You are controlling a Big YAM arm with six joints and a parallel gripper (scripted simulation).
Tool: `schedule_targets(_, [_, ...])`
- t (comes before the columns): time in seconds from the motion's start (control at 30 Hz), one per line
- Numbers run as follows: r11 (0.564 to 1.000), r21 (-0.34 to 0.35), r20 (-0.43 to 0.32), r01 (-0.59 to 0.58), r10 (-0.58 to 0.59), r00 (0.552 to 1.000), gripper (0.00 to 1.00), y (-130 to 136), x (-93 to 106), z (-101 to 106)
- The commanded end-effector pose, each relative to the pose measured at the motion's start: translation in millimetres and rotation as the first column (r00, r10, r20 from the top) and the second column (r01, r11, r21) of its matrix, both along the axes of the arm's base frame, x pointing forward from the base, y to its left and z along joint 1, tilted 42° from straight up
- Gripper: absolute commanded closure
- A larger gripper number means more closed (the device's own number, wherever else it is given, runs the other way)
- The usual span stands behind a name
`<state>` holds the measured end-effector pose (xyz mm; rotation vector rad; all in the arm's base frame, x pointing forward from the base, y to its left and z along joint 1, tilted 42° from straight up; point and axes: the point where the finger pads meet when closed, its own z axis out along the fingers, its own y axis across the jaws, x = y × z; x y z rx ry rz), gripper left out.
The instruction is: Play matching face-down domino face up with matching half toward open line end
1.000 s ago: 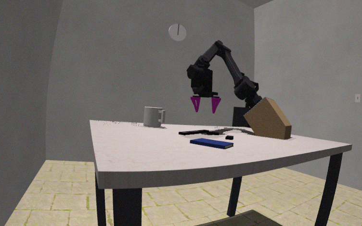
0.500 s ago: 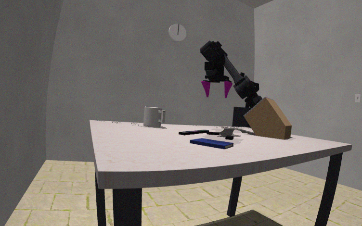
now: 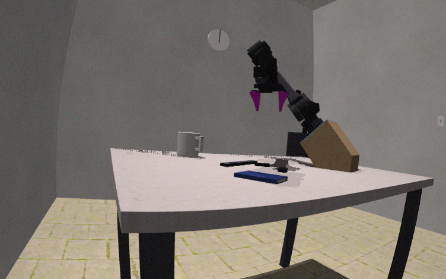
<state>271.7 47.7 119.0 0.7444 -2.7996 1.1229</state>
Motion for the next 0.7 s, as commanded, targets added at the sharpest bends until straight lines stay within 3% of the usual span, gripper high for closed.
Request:
schedule_targets(0.0, [1.0,0.021,0.051,0.02,-0.021,0.998,0.06,13.0,13.3,15.5])
schedule_targets(0.07, [1.0,0.021,0.051,0.02,-0.021,0.998,0.06,13.0,13.3,15.5])
schedule_targets(0.1, [1.0,0.005,0.01,0.002,-0.002,1.0,0.06,2.4,2.3,2.6])
schedule_targets(0.67, [1.0,0.006,0.016,0.01,-0.01,1.0,0.06,2.6,2.5,3.5])
